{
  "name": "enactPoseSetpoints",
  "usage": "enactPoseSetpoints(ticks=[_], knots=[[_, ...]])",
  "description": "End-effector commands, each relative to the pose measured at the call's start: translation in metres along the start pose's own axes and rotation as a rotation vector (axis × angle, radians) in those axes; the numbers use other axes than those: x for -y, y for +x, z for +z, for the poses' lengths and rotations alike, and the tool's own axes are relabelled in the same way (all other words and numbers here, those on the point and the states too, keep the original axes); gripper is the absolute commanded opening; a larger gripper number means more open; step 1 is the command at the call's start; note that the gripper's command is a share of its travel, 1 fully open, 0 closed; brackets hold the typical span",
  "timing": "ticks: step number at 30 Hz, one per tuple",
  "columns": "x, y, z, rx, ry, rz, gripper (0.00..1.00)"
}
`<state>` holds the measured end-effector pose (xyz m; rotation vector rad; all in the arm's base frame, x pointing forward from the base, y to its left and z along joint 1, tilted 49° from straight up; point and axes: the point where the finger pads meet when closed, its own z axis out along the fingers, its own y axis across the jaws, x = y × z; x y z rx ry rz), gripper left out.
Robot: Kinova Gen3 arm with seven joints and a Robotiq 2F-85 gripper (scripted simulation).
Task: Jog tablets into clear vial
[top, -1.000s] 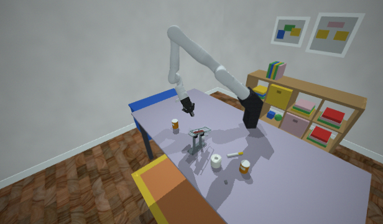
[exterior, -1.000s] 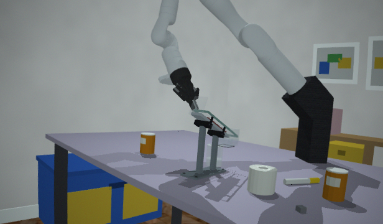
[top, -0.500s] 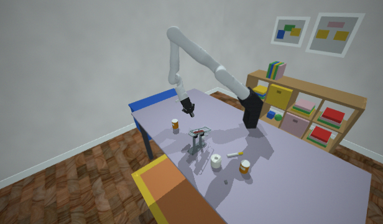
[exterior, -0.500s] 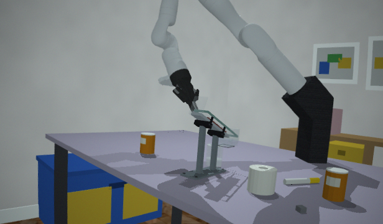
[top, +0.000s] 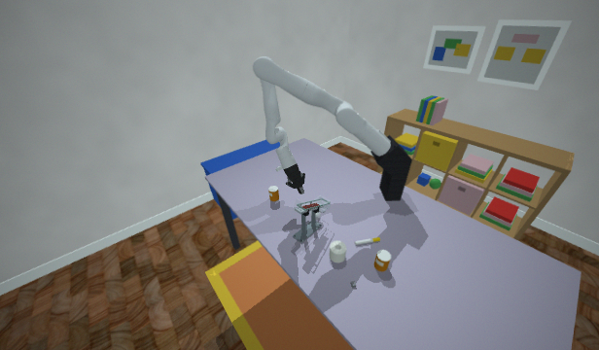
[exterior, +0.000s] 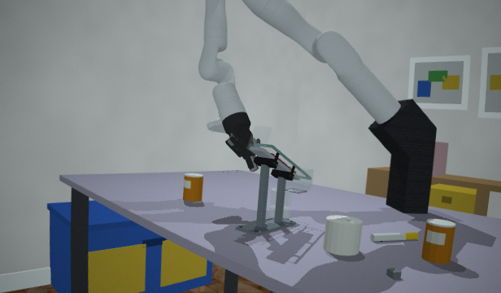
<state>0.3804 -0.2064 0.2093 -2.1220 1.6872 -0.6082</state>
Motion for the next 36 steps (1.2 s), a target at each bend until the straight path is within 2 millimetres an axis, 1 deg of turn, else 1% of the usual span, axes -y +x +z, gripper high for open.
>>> enactPoseSetpoints(ticks=[1, 2, 6, 10, 13, 16, 23, 36], knots=[[-0.008, -0.001, 0.021, 0.031, -0.018, 0.013, 0.00], [-0.008, -0.001, 0.021, 0.031, -0.018, 0.013, 0.00], [-0.008, 0.008, 0.047, 0.031, -0.018, 0.013, 0.00], [-0.009, 0.015, 0.069, 0.031, -0.018, 0.013, 0.00], [-0.009, 0.020, 0.081, 0.031, -0.018, 0.013, 0.00], [-0.009, 0.022, 0.089, 0.031, -0.018, 0.013, 0.00], [-0.010, 0.024, 0.094, 0.031, -0.018, 0.013, 0.00], [-0.010, 0.022, 0.095, 0.031, -0.017, 0.013, 0.00]])
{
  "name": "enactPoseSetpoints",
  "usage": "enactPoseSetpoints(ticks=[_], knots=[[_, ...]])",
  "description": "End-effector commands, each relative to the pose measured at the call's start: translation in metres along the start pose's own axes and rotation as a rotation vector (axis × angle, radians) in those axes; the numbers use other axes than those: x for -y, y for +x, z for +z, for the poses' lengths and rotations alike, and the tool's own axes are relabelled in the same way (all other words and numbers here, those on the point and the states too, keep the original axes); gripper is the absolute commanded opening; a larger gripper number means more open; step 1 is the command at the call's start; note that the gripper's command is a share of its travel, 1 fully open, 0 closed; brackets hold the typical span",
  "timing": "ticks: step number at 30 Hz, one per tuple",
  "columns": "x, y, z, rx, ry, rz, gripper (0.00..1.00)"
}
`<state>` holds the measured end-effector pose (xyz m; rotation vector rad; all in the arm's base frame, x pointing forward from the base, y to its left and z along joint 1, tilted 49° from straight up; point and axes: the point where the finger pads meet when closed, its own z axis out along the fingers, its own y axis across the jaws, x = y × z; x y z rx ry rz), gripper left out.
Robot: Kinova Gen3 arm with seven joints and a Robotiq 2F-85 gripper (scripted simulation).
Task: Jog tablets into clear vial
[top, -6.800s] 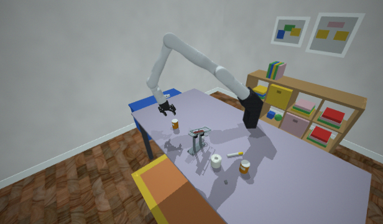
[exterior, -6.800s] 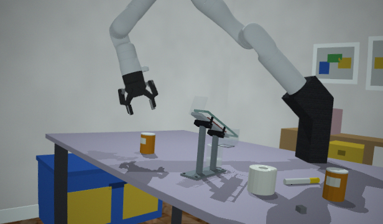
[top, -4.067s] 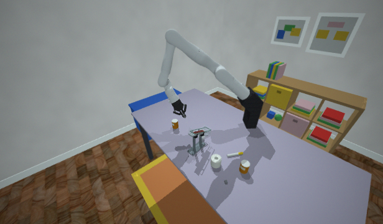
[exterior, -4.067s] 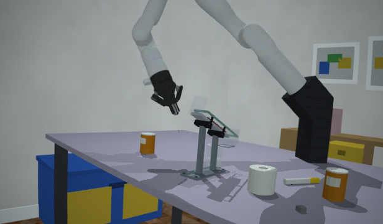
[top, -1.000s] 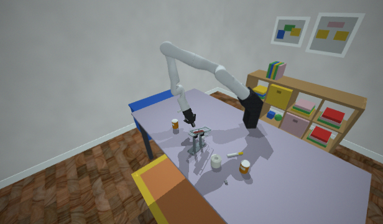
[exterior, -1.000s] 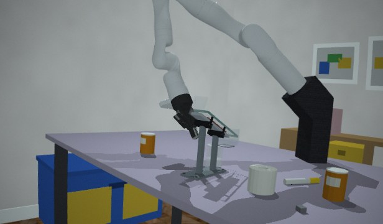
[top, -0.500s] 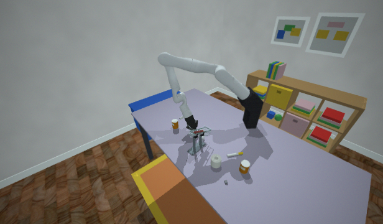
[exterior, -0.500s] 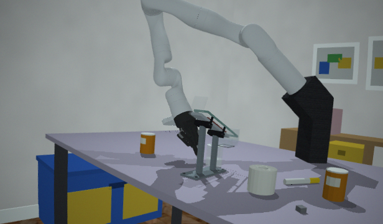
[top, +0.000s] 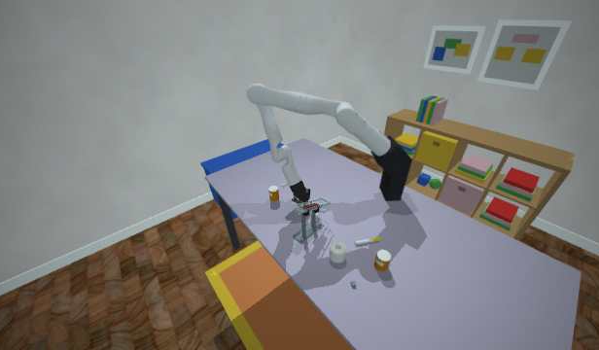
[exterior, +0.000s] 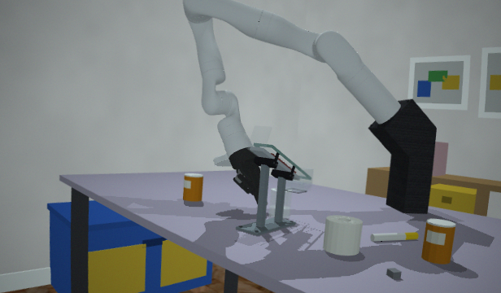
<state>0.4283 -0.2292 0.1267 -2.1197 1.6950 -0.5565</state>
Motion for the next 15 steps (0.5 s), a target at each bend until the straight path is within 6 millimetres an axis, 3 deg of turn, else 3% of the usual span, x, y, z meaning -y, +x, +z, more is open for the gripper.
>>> enactPoseSetpoints(ticks=[1, 15], knots=[[0.000, -0.001, 0.000, 0.000, 0.000, 0.000, 0.00], [0.000, -0.017, 0.012, 0.000, 0.000, 0.000, 0.00]])
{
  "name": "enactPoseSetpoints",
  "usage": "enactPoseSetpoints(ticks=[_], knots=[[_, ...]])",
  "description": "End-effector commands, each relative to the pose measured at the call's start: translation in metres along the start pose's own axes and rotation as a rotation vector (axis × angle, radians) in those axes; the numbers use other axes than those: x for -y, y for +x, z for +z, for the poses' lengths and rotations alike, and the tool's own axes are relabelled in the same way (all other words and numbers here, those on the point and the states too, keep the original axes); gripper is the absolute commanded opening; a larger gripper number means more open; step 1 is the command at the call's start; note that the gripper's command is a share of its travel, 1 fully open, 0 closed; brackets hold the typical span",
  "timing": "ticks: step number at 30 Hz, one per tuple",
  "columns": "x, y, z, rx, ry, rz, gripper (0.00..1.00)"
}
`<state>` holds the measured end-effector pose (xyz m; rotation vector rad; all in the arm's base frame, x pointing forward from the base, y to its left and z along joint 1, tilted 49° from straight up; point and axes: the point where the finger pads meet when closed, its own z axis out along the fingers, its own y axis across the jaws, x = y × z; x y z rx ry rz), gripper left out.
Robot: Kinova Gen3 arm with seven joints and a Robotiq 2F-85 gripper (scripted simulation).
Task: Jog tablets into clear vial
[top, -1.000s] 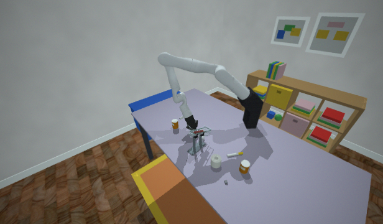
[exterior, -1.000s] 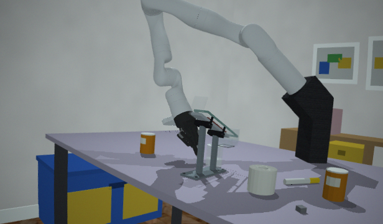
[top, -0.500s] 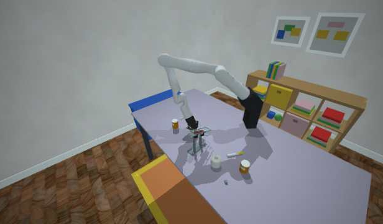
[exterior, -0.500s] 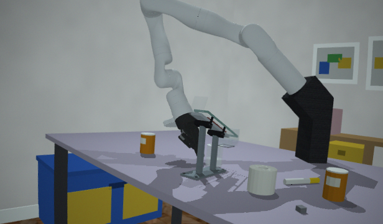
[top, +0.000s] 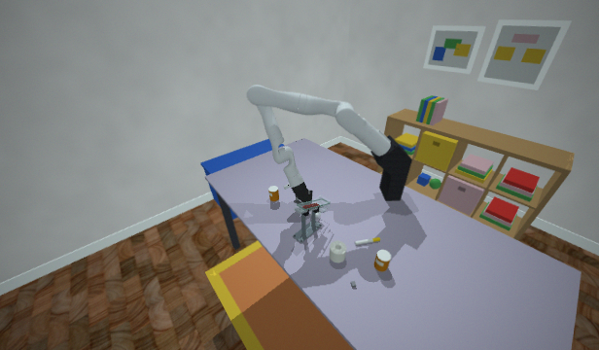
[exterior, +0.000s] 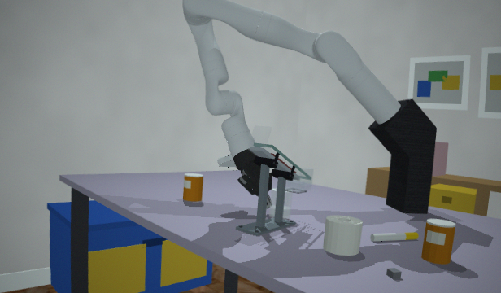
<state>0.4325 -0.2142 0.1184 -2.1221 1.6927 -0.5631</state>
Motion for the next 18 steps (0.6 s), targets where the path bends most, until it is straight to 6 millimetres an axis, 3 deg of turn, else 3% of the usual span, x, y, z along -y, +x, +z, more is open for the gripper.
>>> enactPoseSetpoints(ticks=[1, 18], knots=[[-0.002, -0.003, 0.002, 0.004, -0.002, 0.003, 0.00], [-0.002, -0.021, 0.015, 0.004, -0.002, 0.003, 0.00]])
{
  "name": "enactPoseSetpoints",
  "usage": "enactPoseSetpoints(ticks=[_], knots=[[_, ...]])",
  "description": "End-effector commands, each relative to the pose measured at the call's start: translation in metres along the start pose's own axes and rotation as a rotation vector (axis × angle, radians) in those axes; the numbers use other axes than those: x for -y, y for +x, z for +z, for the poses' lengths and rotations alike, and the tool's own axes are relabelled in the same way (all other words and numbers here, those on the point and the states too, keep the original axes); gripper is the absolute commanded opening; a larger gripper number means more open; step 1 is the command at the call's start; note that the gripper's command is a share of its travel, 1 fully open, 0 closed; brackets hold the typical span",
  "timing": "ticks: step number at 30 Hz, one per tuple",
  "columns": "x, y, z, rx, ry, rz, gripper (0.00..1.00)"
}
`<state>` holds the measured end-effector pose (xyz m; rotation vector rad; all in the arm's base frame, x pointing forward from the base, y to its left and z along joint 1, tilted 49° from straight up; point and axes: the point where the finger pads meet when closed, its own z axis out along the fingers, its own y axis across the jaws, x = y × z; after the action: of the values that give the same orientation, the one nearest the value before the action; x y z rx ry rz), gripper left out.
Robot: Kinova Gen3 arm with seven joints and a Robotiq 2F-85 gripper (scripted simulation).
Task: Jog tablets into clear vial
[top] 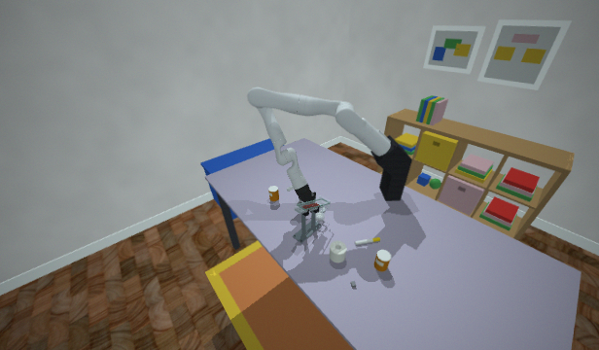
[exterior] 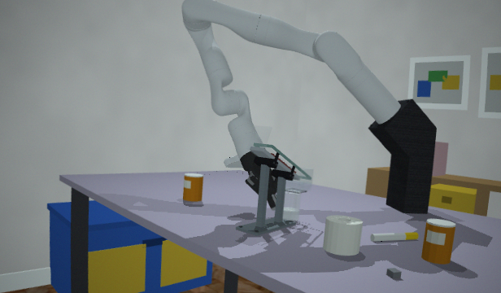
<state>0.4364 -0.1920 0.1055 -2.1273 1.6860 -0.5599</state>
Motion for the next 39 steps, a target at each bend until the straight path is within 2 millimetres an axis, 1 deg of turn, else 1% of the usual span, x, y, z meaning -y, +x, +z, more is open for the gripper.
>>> enactPoseSetpoints(ticks=[1, 15, 39], knots=[[-0.0037, 0.0008, 0.0008, 0.000, -0.001, 0.009, 0.00], [-0.0036, -0.0061, 0.0055, 0.000, -0.001, 0.009, 0.00], [-0.0036, -0.0051, 0.0048, 0.000, -0.001, 0.009, 0.00]])
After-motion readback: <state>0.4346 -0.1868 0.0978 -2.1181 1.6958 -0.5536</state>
